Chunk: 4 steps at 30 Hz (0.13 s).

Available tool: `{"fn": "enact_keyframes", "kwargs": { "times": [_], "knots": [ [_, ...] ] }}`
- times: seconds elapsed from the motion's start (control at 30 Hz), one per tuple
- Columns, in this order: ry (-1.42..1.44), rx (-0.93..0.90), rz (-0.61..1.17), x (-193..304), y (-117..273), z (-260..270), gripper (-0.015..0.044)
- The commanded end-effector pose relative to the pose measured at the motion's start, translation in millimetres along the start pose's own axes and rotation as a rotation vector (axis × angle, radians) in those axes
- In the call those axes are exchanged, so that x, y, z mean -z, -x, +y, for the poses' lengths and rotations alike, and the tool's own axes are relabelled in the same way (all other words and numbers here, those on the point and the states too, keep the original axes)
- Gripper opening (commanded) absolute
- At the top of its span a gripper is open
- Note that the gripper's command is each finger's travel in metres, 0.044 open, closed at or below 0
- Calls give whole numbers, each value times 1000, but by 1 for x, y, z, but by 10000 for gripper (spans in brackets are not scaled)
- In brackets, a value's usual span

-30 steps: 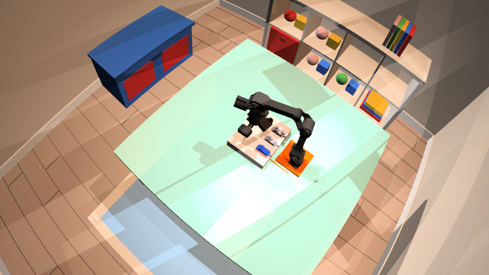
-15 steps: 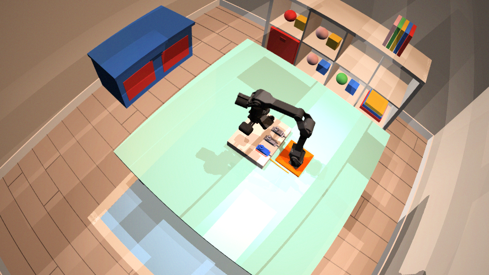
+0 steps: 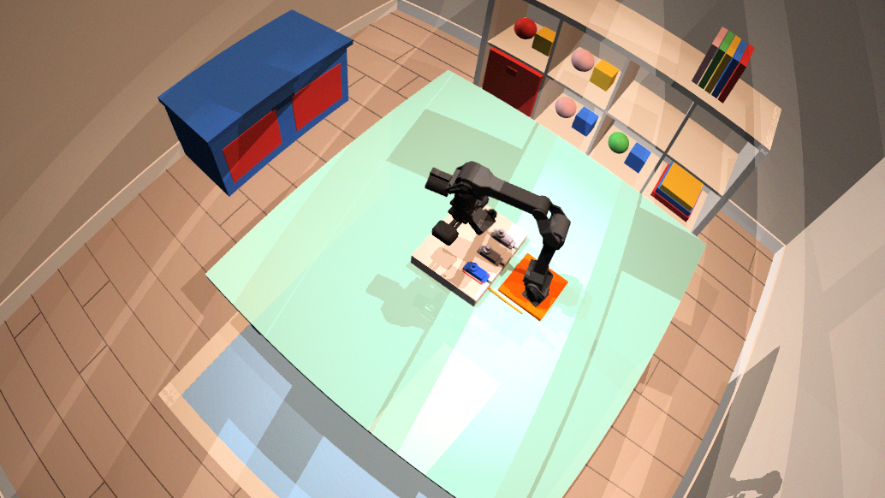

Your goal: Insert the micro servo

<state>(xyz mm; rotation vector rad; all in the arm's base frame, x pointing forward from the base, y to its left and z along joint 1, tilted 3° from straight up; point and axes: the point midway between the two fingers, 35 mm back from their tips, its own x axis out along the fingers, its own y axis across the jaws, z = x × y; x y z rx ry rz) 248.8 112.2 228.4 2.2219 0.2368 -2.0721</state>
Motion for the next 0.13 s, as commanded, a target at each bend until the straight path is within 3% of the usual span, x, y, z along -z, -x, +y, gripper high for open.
{"fn": "enact_keyframes", "kwargs": {
  "times": [0.0,0.1],
  "knots": [
    [2,2,-4,-1,0,0,440],
    [2,2,-4,-1,0,0,440]
  ]
}}
